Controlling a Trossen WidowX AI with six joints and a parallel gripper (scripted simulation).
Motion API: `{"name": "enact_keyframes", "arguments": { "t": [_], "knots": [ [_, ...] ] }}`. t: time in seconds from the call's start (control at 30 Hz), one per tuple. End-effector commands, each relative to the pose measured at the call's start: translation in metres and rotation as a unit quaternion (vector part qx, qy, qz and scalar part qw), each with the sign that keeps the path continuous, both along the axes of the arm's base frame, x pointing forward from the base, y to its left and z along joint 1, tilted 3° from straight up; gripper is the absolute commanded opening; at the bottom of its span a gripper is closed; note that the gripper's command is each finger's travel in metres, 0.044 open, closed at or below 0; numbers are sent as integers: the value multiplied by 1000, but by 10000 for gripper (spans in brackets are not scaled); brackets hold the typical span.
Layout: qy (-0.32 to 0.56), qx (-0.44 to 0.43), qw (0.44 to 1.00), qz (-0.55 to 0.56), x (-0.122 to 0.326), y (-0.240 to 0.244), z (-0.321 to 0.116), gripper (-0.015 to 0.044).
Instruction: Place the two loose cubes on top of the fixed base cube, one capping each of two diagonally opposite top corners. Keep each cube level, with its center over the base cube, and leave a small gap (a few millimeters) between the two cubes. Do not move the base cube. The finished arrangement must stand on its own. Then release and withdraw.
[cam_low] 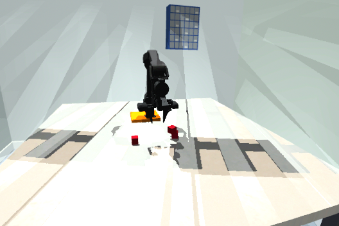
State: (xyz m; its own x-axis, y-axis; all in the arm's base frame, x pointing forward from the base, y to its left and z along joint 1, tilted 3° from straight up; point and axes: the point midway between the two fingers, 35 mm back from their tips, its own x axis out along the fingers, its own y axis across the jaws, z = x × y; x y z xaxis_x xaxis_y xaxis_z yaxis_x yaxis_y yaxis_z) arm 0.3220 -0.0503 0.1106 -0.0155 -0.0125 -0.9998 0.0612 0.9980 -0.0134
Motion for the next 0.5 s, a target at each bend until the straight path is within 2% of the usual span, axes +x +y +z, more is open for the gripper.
{"name": "enact_keyframes", "arguments": {
  "t": [0.0,0.23,0.47],
  "knots": [
    [-1,-1,997,76,1,-12,4,265],
    [2,0,973,232,-1,-35,10,265],
    [5,1,924,382,-5,-58,17,265]
  ]
}}
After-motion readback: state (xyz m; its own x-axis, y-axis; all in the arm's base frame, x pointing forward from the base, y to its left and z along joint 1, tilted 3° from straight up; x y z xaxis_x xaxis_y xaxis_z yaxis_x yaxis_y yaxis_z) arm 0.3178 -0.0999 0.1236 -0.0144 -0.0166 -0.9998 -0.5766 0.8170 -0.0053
